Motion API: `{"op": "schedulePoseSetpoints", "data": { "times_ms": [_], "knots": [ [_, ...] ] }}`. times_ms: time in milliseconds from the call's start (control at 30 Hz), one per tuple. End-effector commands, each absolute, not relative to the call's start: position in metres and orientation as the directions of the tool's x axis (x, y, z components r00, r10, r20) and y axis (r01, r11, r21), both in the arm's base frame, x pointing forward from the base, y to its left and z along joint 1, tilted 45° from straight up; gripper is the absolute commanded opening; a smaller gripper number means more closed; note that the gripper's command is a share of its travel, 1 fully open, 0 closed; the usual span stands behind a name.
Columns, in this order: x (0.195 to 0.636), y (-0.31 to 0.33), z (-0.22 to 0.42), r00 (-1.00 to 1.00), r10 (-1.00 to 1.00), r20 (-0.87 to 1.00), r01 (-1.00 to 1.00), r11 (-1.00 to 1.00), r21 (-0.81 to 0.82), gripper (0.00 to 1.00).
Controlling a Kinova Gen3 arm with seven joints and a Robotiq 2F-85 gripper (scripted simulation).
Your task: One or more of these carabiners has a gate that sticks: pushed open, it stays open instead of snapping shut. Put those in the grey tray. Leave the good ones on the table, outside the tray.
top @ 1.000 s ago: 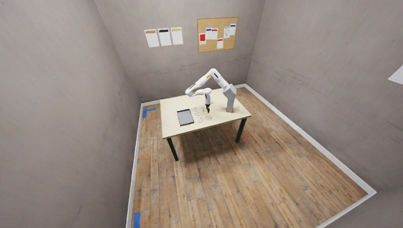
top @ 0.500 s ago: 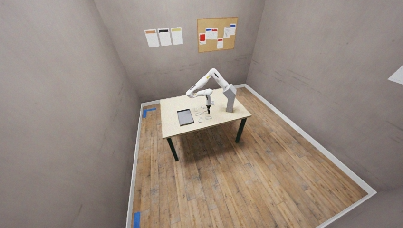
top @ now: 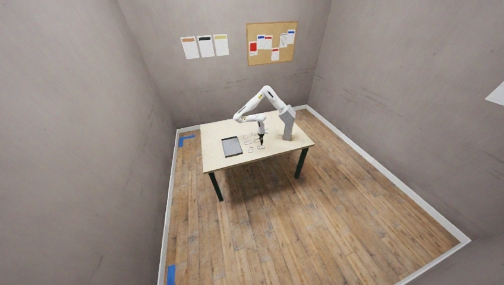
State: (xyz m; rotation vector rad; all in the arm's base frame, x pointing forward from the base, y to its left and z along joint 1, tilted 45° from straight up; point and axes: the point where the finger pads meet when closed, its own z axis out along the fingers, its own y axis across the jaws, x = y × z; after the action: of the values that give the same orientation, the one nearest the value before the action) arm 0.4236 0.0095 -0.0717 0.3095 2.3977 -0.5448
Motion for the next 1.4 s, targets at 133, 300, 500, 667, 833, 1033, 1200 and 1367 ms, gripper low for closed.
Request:
{"op": "schedulePoseSetpoints", "data": {
  "times_ms": [133, 300, 500, 667, 833, 1033, 1200, 1367],
  "knots": [
    [0.424, 0.005, -0.074, -0.760, 0.090, -0.643, 0.362, 0.881, -0.304, 1.00],
    [0.451, -0.018, -0.108, -0.760, 0.089, -0.643, 0.360, 0.882, -0.304, 1.00],
    [0.451, -0.018, -0.108, -0.760, 0.089, -0.643, 0.360, 0.882, -0.304, 1.00],
    [0.451, -0.018, -0.108, -0.760, 0.089, -0.643, 0.360, 0.882, -0.304, 1.00],
    [0.464, -0.029, -0.125, -0.761, 0.087, -0.643, 0.358, 0.883, -0.304, 1.00],
    [0.464, -0.029, -0.125, -0.761, 0.087, -0.643, 0.358, 0.883, -0.304, 1.00],
    [0.464, -0.029, -0.125, -0.761, 0.087, -0.643, 0.358, 0.883, -0.304, 1.00],
    [0.464, -0.029, -0.125, -0.761, 0.087, -0.643, 0.358, 0.883, -0.304, 1.00]
  ]
}}
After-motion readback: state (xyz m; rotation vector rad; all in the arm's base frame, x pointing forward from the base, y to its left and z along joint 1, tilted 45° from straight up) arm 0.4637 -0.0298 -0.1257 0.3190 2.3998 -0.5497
